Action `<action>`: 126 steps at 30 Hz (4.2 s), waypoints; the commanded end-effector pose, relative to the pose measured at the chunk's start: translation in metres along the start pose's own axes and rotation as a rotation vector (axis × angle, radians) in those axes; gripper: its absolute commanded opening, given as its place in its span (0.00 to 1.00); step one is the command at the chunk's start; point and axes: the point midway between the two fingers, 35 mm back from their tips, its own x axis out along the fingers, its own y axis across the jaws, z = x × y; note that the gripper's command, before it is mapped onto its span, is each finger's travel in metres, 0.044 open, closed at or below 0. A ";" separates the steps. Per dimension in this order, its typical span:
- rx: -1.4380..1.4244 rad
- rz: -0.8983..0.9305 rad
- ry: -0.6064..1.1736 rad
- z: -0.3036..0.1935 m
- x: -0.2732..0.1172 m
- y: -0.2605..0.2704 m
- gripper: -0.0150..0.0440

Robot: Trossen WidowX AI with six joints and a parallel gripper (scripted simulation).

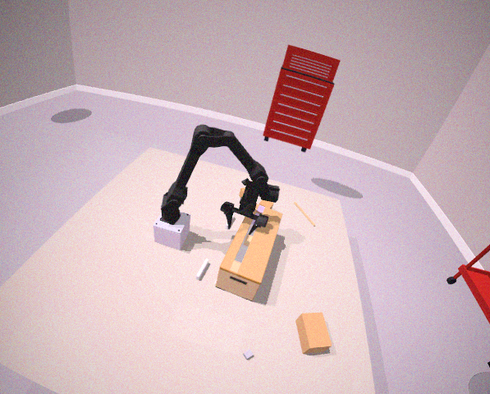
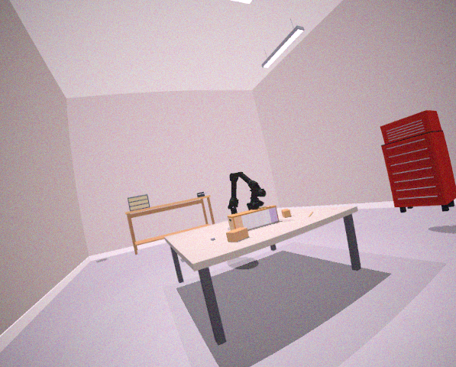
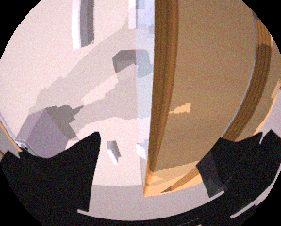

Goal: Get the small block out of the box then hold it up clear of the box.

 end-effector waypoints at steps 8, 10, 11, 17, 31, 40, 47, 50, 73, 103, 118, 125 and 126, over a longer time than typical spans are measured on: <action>0.000 0.003 0.007 -0.026 0.010 0.001 0.93; 0.000 0.003 0.008 -0.031 0.012 0.001 0.93; 0.000 0.003 0.008 -0.033 0.013 0.001 0.93; 0.000 0.003 0.009 -0.047 0.017 0.000 0.93; 0.000 0.002 0.011 -0.079 0.028 0.000 0.93; 0.000 0.002 0.013 -0.100 0.035 0.000 0.93; 0.000 0.002 0.014 -0.116 0.041 0.000 0.93; 0.000 0.002 0.015 -0.123 0.043 0.000 0.93; 0.004 0.002 0.015 -0.165 -0.012 -0.001 0.93; 2.354 0.147 -0.301 -0.186 -0.008 0.025 0.74; 3.231 0.450 -0.413 -0.191 -0.010 0.034 0.74; 3.620 0.669 -0.425 -0.194 -0.011 0.038 0.74; 3.673 0.706 -0.425 -0.194 -0.011 0.038 0.74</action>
